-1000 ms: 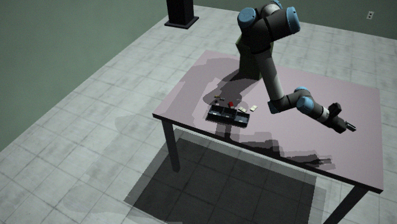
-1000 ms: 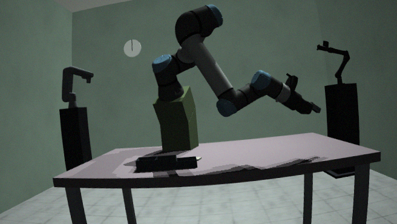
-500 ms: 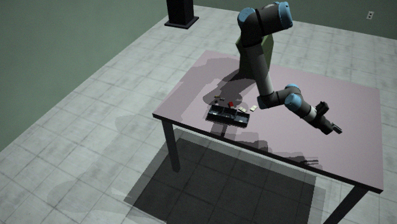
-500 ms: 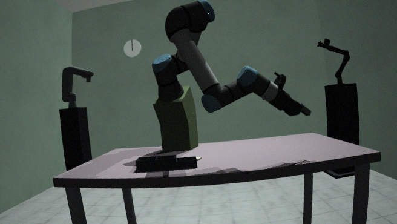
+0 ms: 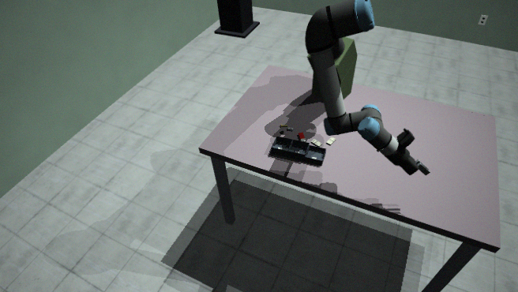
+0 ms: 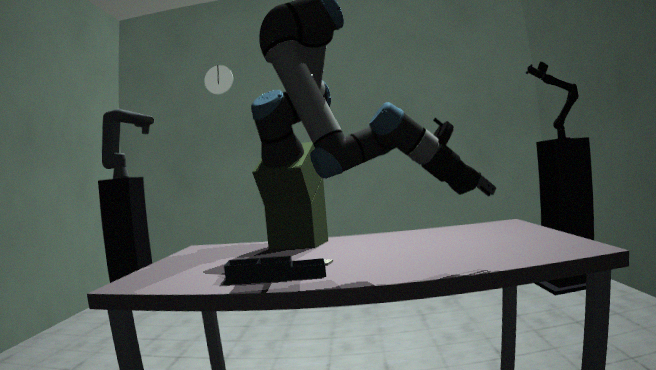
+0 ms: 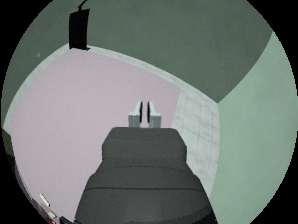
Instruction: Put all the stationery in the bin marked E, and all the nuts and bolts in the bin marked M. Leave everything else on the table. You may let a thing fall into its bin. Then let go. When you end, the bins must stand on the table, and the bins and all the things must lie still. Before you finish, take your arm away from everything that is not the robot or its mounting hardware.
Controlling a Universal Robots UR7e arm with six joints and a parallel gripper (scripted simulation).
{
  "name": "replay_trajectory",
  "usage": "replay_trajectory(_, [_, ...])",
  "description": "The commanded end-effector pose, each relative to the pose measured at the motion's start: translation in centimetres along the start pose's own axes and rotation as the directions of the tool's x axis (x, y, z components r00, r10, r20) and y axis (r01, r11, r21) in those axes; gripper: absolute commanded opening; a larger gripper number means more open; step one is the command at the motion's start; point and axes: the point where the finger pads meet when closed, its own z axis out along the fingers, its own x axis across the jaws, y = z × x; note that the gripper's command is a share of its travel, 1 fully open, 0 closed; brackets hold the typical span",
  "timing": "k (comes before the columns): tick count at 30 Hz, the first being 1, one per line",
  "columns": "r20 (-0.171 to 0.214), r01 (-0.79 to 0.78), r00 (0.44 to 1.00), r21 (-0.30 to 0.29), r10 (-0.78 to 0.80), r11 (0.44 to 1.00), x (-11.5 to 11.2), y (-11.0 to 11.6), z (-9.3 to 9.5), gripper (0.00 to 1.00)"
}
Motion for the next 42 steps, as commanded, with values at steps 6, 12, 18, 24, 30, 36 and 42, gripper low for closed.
replay_trajectory(6, [-0.008,0.068,0.998,-0.051,-0.068,0.996,-0.3,2.8,-3.3,0.31])
replay_trajectory(12, [-0.006,0.124,0.992,-0.096,-0.126,0.988,-0.6,4.4,-5.2,0.31])
replay_trajectory(18, [0.003,0.18,0.983,-0.141,-0.181,0.974,-1.3,6.5,-7.7,0.31])
replay_trajectory(24, [0.019,0.234,0.972,-0.184,-0.235,0.955,-2.1,8.5,-10.2,0.31])
replay_trajectory(30, [0.041,0.288,0.957,-0.225,-0.286,0.931,-3.1,10.3,-12.7,0.31])
replay_trajectory(36, [0.069,0.34,0.94,-0.262,-0.334,0.903,-4.2,12.0,-15.2,0.31])
replay_trajectory(42, [0.103,0.391,0.92,-0.295,-0.378,0.872,-5.5,13.6,-17.6,0.31])
